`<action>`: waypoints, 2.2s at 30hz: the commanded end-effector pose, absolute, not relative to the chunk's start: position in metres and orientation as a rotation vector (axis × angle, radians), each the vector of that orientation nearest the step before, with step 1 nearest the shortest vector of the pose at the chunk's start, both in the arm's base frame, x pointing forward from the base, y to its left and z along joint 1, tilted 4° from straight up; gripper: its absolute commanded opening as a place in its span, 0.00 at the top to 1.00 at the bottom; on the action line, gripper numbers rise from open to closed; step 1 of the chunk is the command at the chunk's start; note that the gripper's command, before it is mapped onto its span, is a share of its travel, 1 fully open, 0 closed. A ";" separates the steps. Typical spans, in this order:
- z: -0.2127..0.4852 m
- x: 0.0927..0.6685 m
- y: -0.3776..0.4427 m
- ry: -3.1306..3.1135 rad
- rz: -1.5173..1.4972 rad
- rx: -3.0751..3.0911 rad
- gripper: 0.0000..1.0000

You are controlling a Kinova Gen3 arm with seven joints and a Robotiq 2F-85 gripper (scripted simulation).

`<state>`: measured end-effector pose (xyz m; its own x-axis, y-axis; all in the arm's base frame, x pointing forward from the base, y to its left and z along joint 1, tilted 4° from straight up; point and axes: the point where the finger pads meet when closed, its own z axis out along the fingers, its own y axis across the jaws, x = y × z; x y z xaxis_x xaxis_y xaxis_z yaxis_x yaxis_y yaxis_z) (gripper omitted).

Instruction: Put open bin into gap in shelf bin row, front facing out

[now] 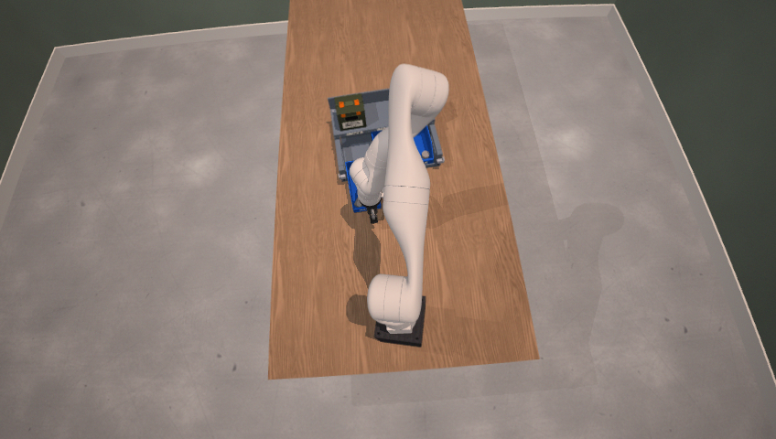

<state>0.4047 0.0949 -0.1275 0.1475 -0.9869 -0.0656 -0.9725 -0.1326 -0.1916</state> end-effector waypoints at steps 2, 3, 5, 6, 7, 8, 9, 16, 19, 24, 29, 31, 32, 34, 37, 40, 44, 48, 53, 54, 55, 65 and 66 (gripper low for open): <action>-0.127 0.405 0.095 1.932 -0.115 -2.228 0.00; -0.127 0.405 0.095 1.932 -0.115 -2.228 0.90; -0.127 0.405 0.095 1.932 -0.115 -2.228 0.90; -0.127 0.405 0.095 1.932 -0.115 -2.228 0.90; -0.127 0.405 0.095 1.932 -0.115 -2.228 0.90; -0.127 0.405 0.095 1.932 -0.115 -2.228 0.90; -0.127 0.405 0.095 1.932 -0.115 -2.228 0.90; -0.127 0.405 0.095 1.932 -0.115 -2.228 0.90; -0.127 0.405 0.095 1.932 -0.115 -2.228 0.90; -0.127 0.405 0.095 1.932 -0.115 -2.228 0.90; -0.127 0.405 0.095 1.932 -0.115 -2.228 0.90; -0.127 0.405 0.095 1.932 -0.115 -2.228 0.90; -0.127 0.405 0.095 1.932 -0.115 -2.228 0.90; -0.127 0.405 0.095 1.932 -0.115 -2.228 0.90; -0.127 0.405 0.095 1.932 -0.115 -2.228 0.90; -0.127 0.405 0.095 1.932 -0.115 -2.228 0.90; -0.127 0.405 0.095 1.932 -0.115 -2.228 0.90; -0.127 0.405 0.095 1.932 -0.115 -2.228 0.90; -0.127 0.405 0.095 1.932 -0.115 -2.228 0.90; -0.127 0.405 0.095 1.932 -0.115 -2.228 0.90; -0.127 0.405 0.095 1.932 -0.115 -2.228 0.90; -0.127 0.405 0.095 1.932 -0.115 -2.228 0.90; -0.127 0.405 0.095 1.932 -0.115 -2.228 0.90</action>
<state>0.4047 0.0949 -0.1273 0.1476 -0.9869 -0.0656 -0.9724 -0.1327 -0.1918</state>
